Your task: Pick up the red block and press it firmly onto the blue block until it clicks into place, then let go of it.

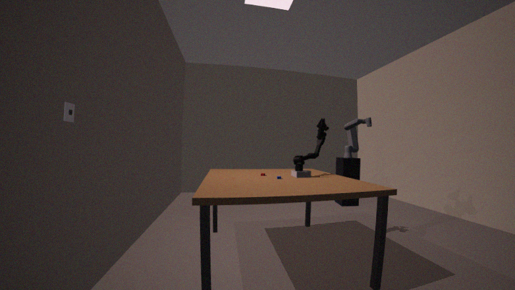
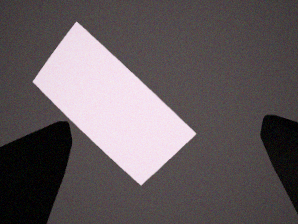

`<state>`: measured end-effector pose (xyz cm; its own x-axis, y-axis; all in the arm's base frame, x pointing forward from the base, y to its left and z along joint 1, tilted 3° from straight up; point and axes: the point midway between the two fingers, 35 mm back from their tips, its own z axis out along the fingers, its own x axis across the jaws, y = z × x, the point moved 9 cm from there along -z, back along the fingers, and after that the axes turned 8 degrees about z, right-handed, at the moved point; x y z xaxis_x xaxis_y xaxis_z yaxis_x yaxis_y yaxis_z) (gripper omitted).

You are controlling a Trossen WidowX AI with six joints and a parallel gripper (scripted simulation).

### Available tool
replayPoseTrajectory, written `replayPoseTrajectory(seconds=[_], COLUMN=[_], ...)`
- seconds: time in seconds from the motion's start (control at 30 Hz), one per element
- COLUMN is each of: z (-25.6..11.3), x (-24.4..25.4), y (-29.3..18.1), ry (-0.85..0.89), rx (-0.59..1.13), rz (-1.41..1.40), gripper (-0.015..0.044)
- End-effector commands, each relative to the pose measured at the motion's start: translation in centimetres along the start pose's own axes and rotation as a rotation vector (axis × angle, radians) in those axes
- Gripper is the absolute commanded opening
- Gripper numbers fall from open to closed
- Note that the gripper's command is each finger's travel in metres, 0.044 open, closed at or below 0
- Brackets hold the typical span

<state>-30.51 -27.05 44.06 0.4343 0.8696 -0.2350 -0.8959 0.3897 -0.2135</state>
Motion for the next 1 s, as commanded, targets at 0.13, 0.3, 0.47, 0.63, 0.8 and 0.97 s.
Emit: replayPoseTrajectory(seconds=[0.13, 0.3, 0.47, 0.63, 0.8, 0.97], z=[1.4, 5.7, 10.1, 13.7, 15.5, 17.1], x=[1.0, 5.0, 10.1, 15.8, 21.3, 26.7], y=[-0.5, -2.4, -4.7, -7.5, -10.5, -13.5], ry=[0.039, 0.168, 0.306, 0.434, 0.563, 0.651], rx=[0.026, 0.127, 0.256, 0.407, 0.51, 0.679], rz=[0.028, 0.122, 0.209, 0.29, 0.388, 0.455], gripper=[0.044, 0.044, 0.044, 0.044, 0.044, 0.044])
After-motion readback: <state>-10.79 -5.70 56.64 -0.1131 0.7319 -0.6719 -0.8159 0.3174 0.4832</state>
